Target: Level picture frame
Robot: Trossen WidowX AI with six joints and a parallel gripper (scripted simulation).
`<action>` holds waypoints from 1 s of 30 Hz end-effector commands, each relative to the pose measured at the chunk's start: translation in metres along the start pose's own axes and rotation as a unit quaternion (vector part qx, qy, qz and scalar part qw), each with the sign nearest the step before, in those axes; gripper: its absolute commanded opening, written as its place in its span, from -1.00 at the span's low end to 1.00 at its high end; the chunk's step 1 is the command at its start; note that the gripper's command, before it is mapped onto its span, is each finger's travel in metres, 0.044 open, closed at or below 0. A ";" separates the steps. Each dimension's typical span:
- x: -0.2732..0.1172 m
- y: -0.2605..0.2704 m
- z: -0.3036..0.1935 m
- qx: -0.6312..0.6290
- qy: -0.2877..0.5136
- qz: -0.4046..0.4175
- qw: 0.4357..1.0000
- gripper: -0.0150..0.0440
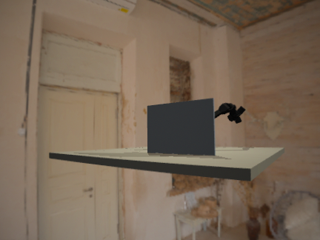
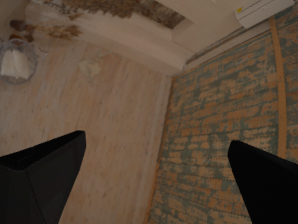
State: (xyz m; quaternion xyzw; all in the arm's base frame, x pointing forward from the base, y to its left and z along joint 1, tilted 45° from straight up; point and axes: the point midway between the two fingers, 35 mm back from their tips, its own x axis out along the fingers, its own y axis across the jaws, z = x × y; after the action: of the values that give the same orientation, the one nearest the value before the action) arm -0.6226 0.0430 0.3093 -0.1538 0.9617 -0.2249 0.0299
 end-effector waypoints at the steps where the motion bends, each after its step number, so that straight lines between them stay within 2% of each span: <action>1: -0.002 0.002 -0.002 0.004 0.001 0.002 1.000 0.78; 5: -0.036 0.042 -0.031 0.087 0.030 0.048 0.995 0.42; 6: -0.048 0.053 -0.039 0.111 0.041 0.061 0.991 0.39; 10: -0.092 0.092 -0.068 0.200 0.083 0.103 0.971 0.39; 13: -0.120 0.109 -0.079 0.202 0.111 0.145 0.962 0.39; 20: -0.206 0.157 -0.114 0.338 0.202 0.190 0.899 0.39; 30: -0.362 0.200 -0.149 0.526 0.384 0.208 0.730 0.39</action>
State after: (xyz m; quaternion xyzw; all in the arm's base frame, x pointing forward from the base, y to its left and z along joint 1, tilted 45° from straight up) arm -0.3954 0.3616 0.3512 0.1680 0.6930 -0.6797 -0.1719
